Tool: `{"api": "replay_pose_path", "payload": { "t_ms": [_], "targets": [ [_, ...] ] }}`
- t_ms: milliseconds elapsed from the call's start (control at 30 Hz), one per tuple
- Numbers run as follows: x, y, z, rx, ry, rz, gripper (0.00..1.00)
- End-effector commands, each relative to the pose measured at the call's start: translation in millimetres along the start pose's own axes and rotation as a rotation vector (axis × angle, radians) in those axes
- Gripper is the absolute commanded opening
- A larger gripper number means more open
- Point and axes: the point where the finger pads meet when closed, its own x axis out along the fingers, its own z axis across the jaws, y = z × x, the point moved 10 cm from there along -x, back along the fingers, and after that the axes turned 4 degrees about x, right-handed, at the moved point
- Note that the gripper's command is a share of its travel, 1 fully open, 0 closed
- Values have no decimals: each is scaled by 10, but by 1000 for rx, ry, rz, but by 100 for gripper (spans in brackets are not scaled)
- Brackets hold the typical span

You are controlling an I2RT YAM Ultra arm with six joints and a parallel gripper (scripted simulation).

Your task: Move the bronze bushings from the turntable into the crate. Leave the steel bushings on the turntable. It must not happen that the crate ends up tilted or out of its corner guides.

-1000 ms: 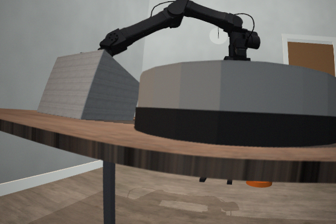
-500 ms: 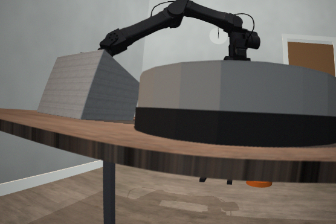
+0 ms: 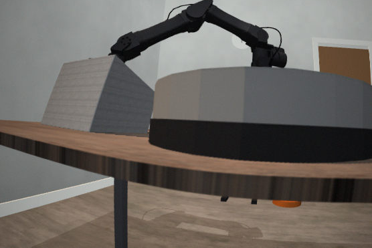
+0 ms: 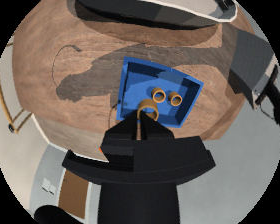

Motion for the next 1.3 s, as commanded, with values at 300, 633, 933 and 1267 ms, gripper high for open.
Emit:
{"api": "replay_pose_path", "payload": {
  "t_ms": [300, 633, 933, 1267],
  "targets": [
    [268, -28, 120, 10, -64, 4, 0],
    [268, -34, 100, 12, -51, -1, 0],
    [268, -34, 100, 12, -51, -1, 0],
    [268, -34, 100, 12, -51, -1, 0]
  ]
}}
